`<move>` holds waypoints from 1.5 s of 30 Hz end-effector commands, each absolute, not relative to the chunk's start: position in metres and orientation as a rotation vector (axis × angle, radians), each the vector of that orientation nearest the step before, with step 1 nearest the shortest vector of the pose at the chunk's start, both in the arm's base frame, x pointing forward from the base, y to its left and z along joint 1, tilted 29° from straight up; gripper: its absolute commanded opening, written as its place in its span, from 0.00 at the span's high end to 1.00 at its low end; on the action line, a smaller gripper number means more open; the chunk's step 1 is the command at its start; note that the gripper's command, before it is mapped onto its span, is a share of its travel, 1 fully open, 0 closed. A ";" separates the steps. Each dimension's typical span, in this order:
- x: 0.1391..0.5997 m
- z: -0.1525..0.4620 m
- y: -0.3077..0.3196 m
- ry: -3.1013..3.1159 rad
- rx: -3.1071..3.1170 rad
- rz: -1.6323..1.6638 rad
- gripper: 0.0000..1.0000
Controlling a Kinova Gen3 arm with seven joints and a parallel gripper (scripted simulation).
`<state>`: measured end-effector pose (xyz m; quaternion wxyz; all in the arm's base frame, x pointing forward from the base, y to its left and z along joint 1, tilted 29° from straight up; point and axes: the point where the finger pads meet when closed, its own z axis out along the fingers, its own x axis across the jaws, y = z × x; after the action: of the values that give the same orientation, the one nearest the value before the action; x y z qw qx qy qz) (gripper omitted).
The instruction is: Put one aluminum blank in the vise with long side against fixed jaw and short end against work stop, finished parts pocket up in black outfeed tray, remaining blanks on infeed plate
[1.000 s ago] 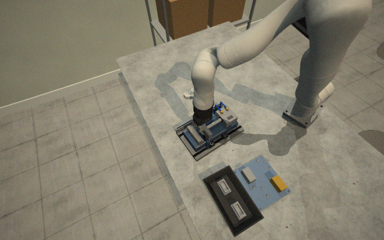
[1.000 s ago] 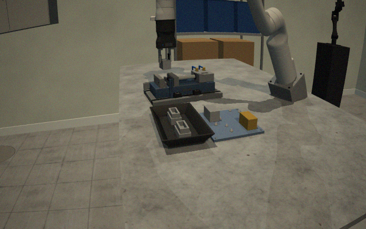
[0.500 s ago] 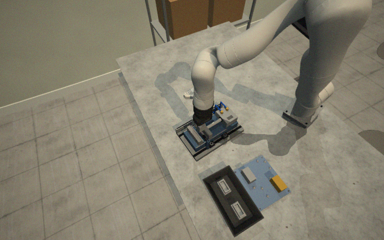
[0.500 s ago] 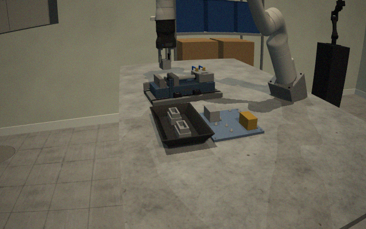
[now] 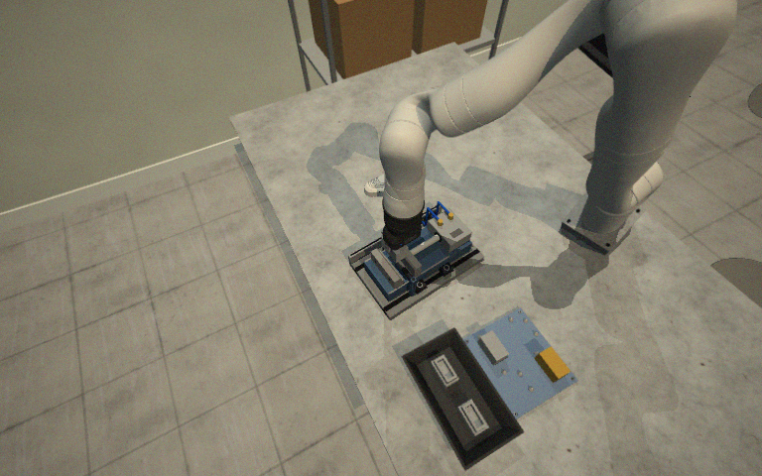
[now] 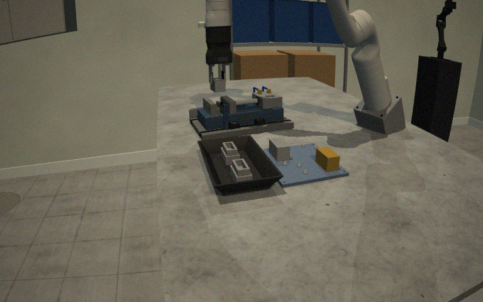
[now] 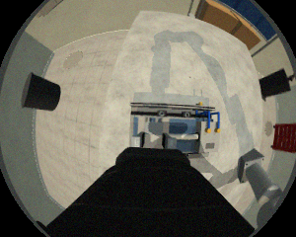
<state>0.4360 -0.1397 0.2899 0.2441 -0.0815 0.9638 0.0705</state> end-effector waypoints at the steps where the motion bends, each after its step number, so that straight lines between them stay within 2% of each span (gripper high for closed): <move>1: 0.436 0.289 -0.139 2.632 -0.223 0.193 1.00; 45: 0.446 0.271 -0.136 2.632 -0.223 0.193 1.00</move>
<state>0.4460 -0.1359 0.2709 0.2441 -0.0814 0.9638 0.0704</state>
